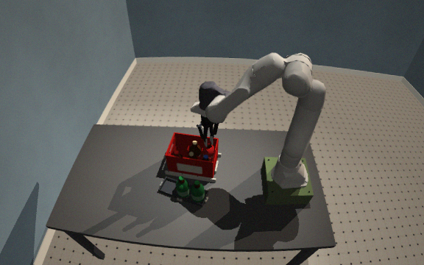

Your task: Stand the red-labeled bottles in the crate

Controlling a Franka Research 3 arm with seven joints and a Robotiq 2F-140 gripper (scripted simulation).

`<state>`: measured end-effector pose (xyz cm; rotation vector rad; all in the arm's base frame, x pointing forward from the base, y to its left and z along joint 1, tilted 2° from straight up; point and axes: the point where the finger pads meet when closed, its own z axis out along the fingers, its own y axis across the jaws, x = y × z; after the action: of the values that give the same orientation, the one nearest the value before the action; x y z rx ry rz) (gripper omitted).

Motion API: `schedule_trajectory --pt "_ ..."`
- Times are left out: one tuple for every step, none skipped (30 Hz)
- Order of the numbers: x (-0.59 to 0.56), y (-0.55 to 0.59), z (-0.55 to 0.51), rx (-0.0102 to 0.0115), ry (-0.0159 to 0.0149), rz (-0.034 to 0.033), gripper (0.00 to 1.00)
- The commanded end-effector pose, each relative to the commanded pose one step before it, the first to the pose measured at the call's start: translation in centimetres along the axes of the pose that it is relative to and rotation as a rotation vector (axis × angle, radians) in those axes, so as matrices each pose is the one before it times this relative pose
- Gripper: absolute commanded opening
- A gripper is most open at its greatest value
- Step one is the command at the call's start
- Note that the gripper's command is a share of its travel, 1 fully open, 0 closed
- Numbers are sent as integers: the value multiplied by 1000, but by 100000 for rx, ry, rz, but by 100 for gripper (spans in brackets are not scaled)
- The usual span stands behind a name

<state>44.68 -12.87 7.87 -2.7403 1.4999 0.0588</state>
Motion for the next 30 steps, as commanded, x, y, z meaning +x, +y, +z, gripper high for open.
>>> schedule_trajectory --pt "201 -272 -212 511 878 -60 0" --pt "0 0 13 0 0 0 0" --pt "0 0 15 0 0 0 0" --pt "0 0 17 0 0 0 0" --pt "0 0 19 0 0 0 0" --pt "0 0 21 0 0 0 0" --pt "0 0 23 0 0 0 0" --pt "0 0 0 0 0 0 0" --pt "0 0 0 0 0 0 0" --pt "0 0 26 0 0 0 0" --pt "0 0 28 0 0 0 0" --pt "0 0 30 0 0 0 0" --pt "0 0 32 0 0 0 0" --pt "0 0 34 0 0 0 0" --pt "0 0 36 0 0 0 0" --pt "0 0 38 0 0 0 0" --pt "0 0 39 0 0 0 0" --pt "0 0 41 0 0 0 0" --pt "0 0 42 0 0 0 0" --pt "1 0 44 0 0 0 0" --pt "0 0 45 0 0 0 0" --pt "0 0 46 0 0 0 0" --pt "0 0 47 0 0 0 0" --pt "0 0 48 0 0 0 0" --pt "0 0 0 0 0 0 0" --pt "0 0 0 0 0 0 0" --pt "0 0 49 0 0 0 0" --pt "0 0 49 0 0 0 0" --pt "0 0 50 0 0 0 0" --pt "0 0 50 0 0 0 0"
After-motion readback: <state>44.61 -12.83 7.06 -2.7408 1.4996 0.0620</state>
